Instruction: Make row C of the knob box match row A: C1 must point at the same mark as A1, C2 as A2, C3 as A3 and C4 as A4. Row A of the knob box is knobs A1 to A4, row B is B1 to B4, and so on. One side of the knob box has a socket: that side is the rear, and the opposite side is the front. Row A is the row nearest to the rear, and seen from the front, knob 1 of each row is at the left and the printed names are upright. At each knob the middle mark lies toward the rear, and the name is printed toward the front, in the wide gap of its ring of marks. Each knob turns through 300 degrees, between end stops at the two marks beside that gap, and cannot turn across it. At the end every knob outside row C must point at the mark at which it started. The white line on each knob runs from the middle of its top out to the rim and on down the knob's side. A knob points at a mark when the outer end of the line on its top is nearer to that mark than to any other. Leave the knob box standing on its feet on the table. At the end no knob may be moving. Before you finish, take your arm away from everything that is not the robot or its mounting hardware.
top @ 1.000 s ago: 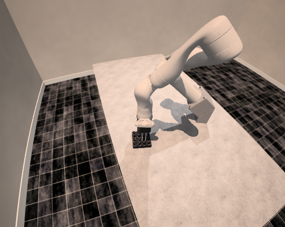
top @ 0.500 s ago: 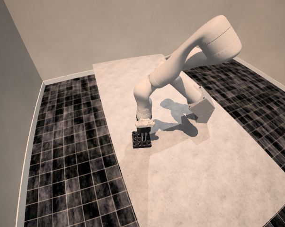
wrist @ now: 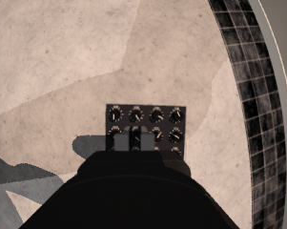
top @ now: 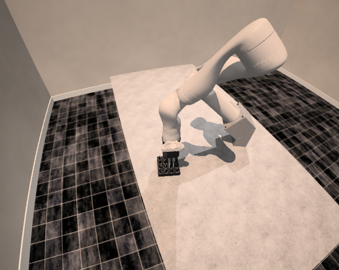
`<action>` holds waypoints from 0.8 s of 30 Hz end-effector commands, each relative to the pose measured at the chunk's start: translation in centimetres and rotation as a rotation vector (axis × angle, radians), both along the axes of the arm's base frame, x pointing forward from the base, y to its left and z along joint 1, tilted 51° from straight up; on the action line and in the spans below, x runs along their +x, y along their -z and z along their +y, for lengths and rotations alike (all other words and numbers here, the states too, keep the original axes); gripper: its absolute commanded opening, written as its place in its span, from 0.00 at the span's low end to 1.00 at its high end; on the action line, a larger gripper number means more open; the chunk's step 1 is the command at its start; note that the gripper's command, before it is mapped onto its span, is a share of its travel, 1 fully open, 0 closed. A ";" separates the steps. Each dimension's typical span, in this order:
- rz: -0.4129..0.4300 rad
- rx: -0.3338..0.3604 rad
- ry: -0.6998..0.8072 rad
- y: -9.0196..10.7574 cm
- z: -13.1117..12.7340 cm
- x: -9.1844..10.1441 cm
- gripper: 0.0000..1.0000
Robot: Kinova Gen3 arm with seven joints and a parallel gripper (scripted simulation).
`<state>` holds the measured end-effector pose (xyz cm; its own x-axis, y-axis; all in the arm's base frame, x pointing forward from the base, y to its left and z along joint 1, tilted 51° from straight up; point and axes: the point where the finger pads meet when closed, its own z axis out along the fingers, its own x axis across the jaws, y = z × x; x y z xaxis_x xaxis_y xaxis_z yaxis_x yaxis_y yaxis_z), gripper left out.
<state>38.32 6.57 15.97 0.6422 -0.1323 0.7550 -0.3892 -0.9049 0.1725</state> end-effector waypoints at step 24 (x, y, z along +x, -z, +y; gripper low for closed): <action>-0.009 -0.003 -0.006 -0.4 0.1 0.4 0.46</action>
